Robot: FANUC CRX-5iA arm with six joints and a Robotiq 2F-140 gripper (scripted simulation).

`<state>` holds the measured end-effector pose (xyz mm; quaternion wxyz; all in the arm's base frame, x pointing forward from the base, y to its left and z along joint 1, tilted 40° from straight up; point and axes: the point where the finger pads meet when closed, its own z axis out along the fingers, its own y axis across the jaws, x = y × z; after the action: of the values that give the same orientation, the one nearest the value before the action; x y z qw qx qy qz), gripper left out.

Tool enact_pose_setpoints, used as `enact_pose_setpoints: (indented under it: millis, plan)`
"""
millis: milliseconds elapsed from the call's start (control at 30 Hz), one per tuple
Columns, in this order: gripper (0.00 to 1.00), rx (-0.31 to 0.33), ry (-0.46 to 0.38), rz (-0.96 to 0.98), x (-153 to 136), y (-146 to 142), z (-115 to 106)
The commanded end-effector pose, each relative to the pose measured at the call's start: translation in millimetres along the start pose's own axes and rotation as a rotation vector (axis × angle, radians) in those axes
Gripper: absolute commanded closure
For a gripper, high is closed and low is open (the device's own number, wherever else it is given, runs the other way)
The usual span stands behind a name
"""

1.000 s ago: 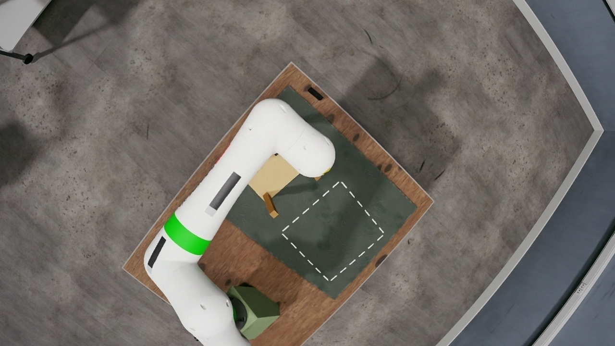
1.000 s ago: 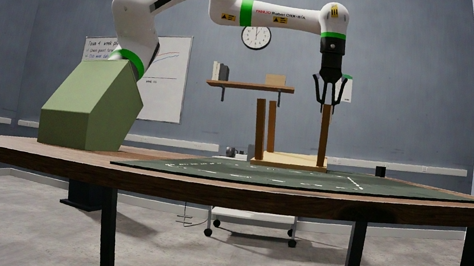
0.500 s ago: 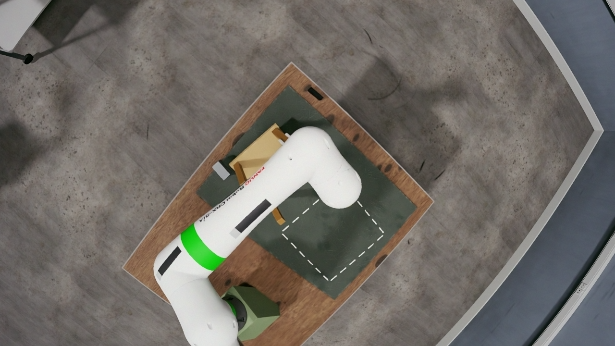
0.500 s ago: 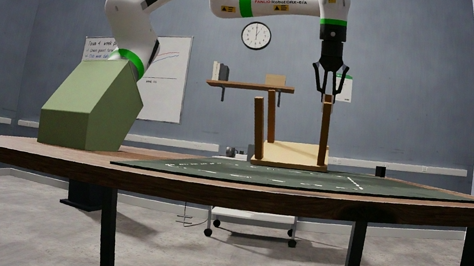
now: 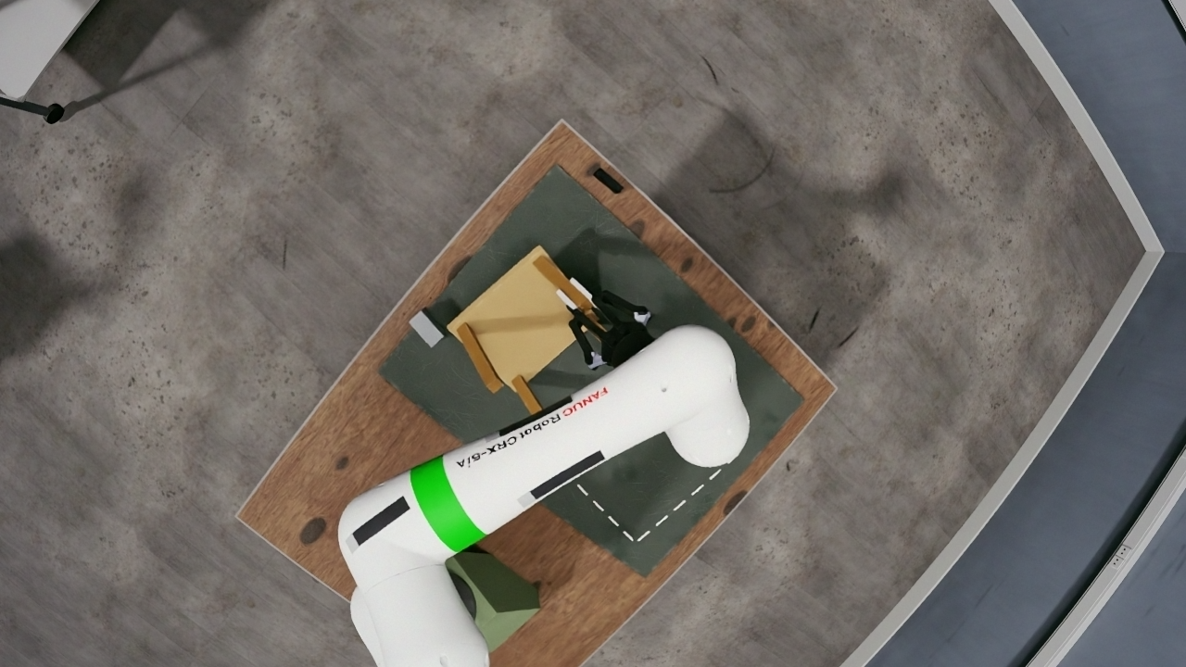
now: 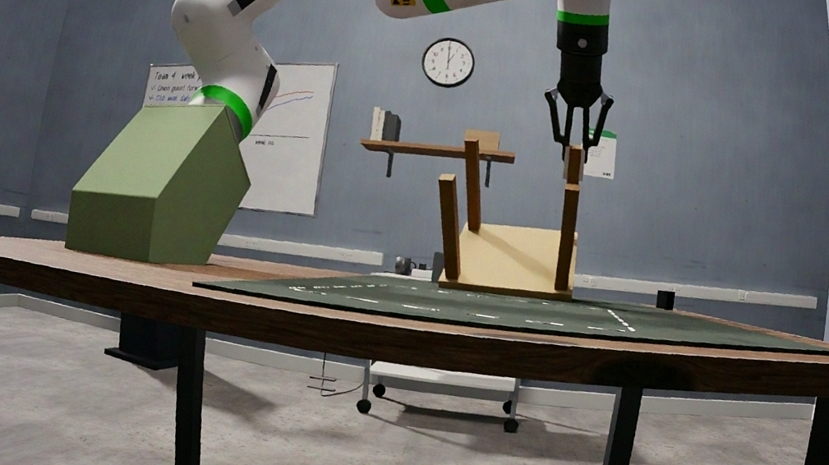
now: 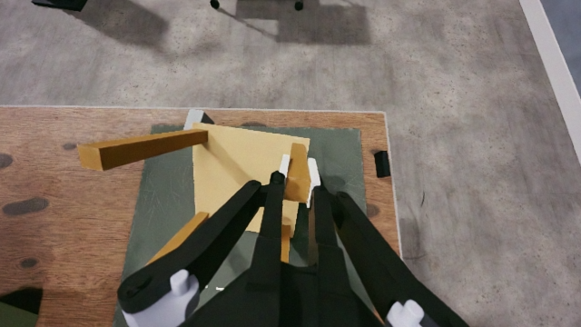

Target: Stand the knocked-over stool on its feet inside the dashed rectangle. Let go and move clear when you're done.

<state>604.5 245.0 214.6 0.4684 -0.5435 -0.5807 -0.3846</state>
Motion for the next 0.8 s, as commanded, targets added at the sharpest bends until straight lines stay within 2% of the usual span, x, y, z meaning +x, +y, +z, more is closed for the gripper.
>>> enact_pose_setpoints:
  millis: [0,100,200,333,433,500,633,733,767]
  plan:
    - [0.9,0.006,0.056,-0.002,-20,-1,-24]
    - [0.9,0.005,0.144,-0.004,-22,-1,-26]
    - [0.9,0.004,0.159,-0.005,-45,-1,-49]
    - [0.9,0.005,0.284,-0.008,-48,-1,-52]
    - [0.9,0.004,0.29,-0.009,-56,-2,-58]
    - [0.9,0.004,0.291,-0.009,-74,-2,-71]
    - [0.9,0.004,0.416,-0.012,-78,-2,-73]
    - [0.9,0.004,0.421,-0.012,-104,-2,-88]
    - [0.9,0.005,0.446,-0.012,-106,-2,-89]
